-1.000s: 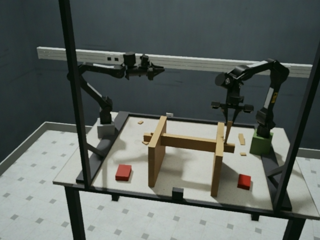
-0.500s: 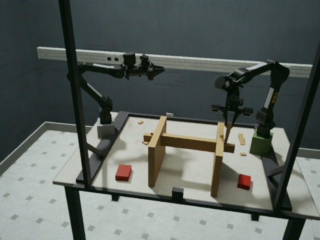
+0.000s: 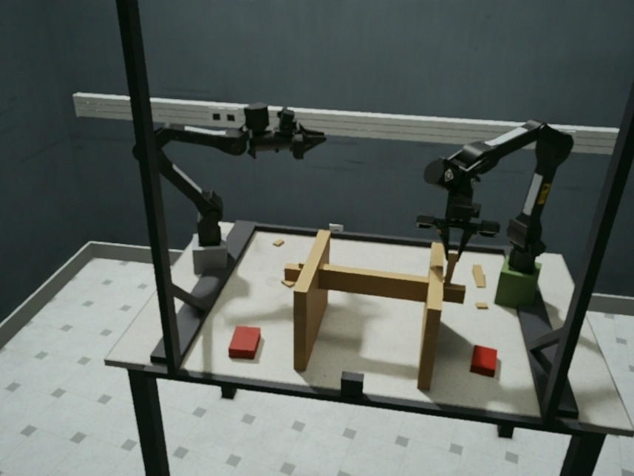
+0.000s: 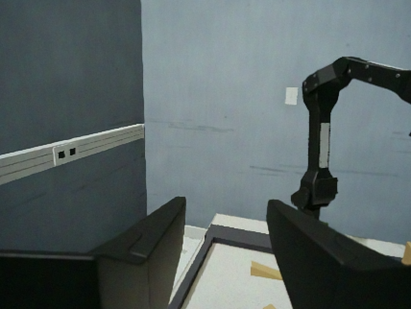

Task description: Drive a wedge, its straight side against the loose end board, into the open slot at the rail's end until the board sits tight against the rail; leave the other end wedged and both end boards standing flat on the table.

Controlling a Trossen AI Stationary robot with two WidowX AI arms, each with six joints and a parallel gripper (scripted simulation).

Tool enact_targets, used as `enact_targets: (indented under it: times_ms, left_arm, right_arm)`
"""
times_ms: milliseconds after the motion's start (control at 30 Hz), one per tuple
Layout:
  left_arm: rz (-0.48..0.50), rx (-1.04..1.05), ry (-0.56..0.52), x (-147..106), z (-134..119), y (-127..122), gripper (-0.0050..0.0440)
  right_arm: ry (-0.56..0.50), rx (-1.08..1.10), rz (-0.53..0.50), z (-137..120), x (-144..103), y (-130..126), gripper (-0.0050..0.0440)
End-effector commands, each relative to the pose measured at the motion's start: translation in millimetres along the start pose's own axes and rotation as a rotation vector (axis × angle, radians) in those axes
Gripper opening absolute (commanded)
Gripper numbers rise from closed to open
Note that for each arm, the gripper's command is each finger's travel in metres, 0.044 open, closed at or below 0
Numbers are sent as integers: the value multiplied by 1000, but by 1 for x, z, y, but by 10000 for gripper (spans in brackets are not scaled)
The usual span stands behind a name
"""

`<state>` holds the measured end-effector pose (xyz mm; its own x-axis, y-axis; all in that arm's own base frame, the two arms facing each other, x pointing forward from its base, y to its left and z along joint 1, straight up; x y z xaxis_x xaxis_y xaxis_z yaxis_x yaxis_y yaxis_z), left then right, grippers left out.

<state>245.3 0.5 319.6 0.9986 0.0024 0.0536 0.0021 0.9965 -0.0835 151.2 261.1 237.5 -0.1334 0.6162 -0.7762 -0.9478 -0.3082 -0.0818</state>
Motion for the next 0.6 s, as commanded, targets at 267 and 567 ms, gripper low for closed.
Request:
enact_targets:
  times_ms: [267,567]
  left_arm:
    - [-1,-5,-13,-2,4,0,175]
    - [-1,-5,-13,-2,4,0,175]
  right_arm:
    - [-7,-2,0,-5,5,2,10]
    - [-7,0,-2,-5,5,2,10]
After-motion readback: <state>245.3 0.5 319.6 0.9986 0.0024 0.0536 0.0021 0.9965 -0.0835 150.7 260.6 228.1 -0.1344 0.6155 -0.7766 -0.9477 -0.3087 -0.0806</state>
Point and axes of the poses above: on each arm, the point midway between the two fingers, 35 mm back from their tips, its own x axis out along the fingers, its own y axis across the jaws, z = x × y, the point moved 7 cm from there along -x, back along the fingers, and after that the axes turned 5 degrees about -x, right-handed, at the moved point
